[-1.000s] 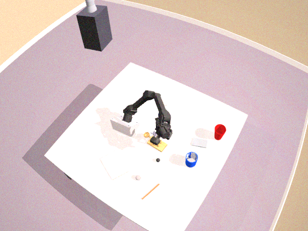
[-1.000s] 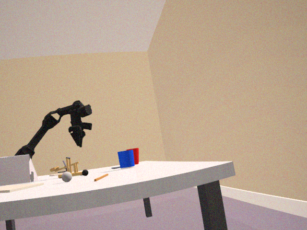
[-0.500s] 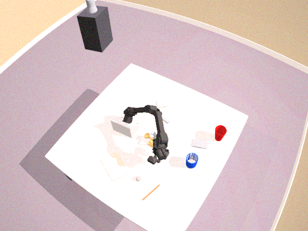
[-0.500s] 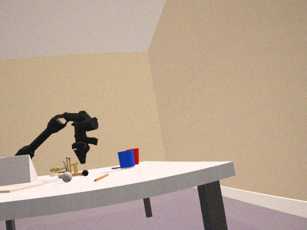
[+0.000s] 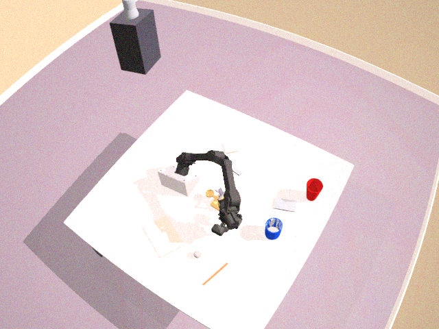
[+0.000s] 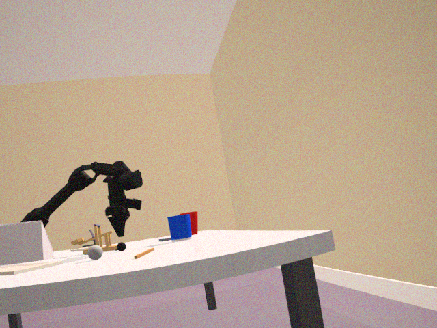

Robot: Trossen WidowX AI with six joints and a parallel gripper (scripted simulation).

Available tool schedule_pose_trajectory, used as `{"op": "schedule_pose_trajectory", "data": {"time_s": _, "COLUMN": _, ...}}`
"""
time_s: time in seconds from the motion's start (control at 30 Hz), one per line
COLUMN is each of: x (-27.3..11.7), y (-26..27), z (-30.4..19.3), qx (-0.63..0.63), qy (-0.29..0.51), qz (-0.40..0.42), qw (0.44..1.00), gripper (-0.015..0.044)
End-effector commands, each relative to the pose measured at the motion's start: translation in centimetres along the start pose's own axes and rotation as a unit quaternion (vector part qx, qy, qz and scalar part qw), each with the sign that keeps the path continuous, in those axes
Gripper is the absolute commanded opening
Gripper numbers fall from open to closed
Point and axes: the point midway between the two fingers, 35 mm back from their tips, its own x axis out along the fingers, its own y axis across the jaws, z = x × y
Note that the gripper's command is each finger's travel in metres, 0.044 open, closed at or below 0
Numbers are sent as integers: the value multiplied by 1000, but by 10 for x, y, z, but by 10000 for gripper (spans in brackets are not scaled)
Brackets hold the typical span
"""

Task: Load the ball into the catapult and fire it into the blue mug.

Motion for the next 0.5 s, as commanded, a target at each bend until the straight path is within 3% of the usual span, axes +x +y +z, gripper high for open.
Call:
{"op": "schedule_pose_trajectory", "data": {"time_s": 0.0, "x": 10, "y": 0, "z": -2, "qx": 4, "qy": 4, "qz": 5, "qw": 1000, "gripper": 300}}
{"op": "schedule_pose_trajectory", "data": {"time_s": 0.47, "x": 32, "y": 0, "z": -3, "qx": 4, "qy": 4, "qz": 5, "qw": 1000, "gripper": 300}}
